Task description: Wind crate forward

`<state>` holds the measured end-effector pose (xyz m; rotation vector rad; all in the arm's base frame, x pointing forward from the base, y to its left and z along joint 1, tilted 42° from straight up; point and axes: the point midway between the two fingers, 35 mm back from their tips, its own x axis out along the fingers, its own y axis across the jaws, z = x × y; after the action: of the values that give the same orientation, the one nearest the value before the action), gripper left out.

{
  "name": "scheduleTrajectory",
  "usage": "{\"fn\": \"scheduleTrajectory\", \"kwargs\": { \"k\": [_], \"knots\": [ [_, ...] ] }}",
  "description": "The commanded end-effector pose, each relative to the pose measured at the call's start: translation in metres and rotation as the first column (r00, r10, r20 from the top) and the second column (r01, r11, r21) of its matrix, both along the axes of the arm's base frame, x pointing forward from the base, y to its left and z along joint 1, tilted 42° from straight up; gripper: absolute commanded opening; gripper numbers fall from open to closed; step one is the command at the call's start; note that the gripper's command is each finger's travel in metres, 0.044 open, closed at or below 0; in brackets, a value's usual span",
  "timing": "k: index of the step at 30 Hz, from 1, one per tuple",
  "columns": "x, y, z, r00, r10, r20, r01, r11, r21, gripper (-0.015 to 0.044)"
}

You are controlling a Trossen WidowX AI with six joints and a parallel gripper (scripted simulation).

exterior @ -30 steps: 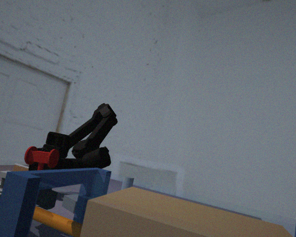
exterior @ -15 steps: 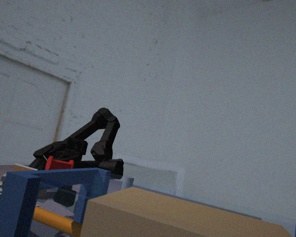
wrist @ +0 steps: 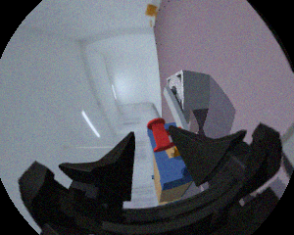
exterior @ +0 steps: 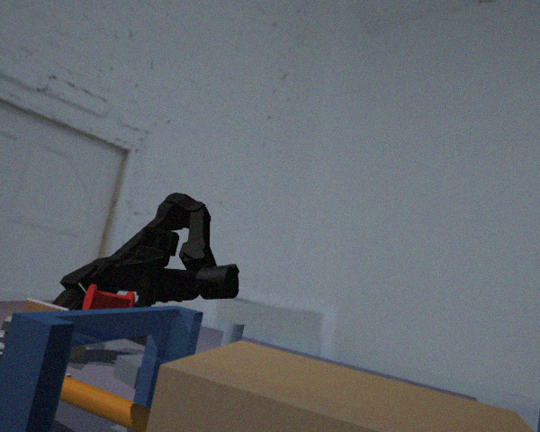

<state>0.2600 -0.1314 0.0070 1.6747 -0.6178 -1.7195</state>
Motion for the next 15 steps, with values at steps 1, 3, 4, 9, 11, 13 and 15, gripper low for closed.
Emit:
{"fn": "scheduleTrajectory", "kwargs": {
  "k": [1,3,4,9,11,13,15],
  "knots": [
    [0.0055,-0.0335,0.0388,1.000,-0.002,0.019,0.002,1.000,-0.007,0.0240],
    [0.0048,-0.0399,0.0459,1.000,-0.001,0.019,0.001,1.000,-0.010,0.0240],
    [0.0048,-0.0399,0.0459,1.000,-0.001,0.019,0.001,1.000,-0.010,0.0240],
    [0.0050,-0.0383,0.0435,1.000,-0.012,0.029,0.012,1.000,-0.017,0.0240],
    [0.0050,-0.0383,0.0435,1.000,-0.012,0.029,0.012,1.000,-0.017,0.0240],
    [0.0050,-0.0383,0.0435,1.000,-0.012,0.029,0.012,1.000,-0.017,0.0240],
    [0.0050,-0.0383,0.0435,1.000,-0.012,0.029,0.012,1.000,-0.017,0.0240]
  ]
}}
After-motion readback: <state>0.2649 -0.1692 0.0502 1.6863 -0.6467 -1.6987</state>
